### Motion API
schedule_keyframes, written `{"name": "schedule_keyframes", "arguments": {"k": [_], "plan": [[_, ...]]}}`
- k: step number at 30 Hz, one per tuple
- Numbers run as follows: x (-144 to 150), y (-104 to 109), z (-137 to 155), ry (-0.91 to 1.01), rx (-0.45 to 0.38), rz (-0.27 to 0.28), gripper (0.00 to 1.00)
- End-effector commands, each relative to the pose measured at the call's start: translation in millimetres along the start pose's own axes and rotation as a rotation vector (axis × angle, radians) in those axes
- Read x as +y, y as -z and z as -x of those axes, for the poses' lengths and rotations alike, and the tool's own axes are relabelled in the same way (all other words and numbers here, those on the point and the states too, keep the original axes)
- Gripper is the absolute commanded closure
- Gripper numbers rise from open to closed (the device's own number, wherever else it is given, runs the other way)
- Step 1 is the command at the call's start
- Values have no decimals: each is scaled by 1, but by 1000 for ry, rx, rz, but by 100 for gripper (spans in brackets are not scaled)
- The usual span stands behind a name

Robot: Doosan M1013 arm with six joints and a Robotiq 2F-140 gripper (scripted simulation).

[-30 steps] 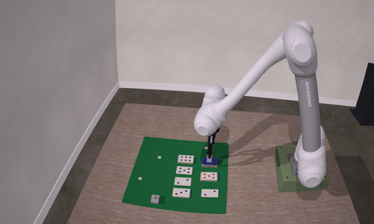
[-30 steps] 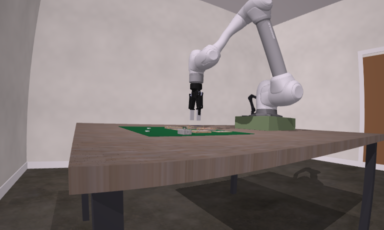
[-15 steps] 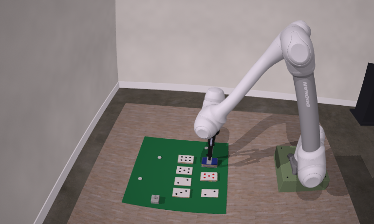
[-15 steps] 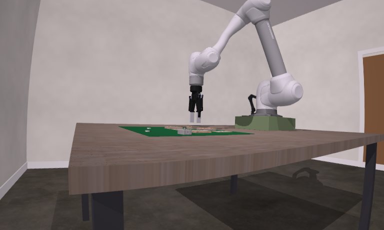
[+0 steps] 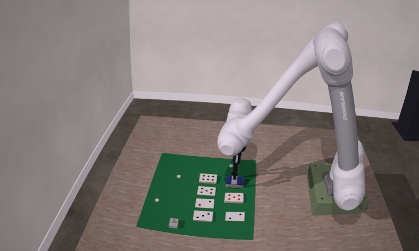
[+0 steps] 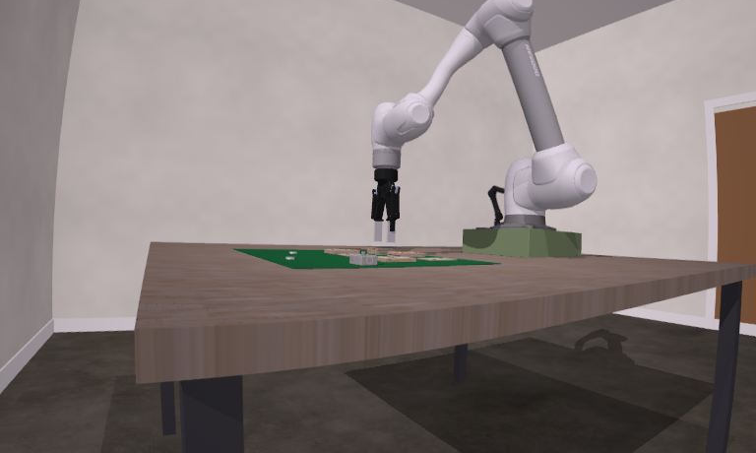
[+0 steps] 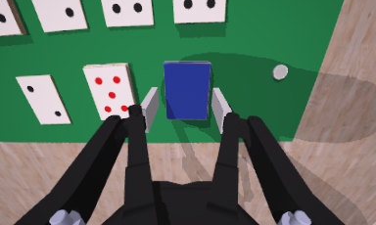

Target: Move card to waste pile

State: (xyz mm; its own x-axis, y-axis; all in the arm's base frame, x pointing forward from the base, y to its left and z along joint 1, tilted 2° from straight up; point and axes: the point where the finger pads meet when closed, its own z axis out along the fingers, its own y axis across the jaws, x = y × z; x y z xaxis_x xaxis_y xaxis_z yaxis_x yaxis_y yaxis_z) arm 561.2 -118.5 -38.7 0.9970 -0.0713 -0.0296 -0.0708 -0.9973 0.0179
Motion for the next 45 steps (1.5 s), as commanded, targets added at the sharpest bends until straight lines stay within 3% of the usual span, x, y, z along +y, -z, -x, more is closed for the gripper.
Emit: {"name": "schedule_keyframes", "arguments": {"k": [1,2,29,30,45], "plan": [[2,-4,2,1,-3,3,50],[2,-4,2,1,-3,3,58],[2,-4,2,1,-3,3,58],[2,-4,2,1,-3,3,50],[2,-4,2,1,-3,3,50]]}}
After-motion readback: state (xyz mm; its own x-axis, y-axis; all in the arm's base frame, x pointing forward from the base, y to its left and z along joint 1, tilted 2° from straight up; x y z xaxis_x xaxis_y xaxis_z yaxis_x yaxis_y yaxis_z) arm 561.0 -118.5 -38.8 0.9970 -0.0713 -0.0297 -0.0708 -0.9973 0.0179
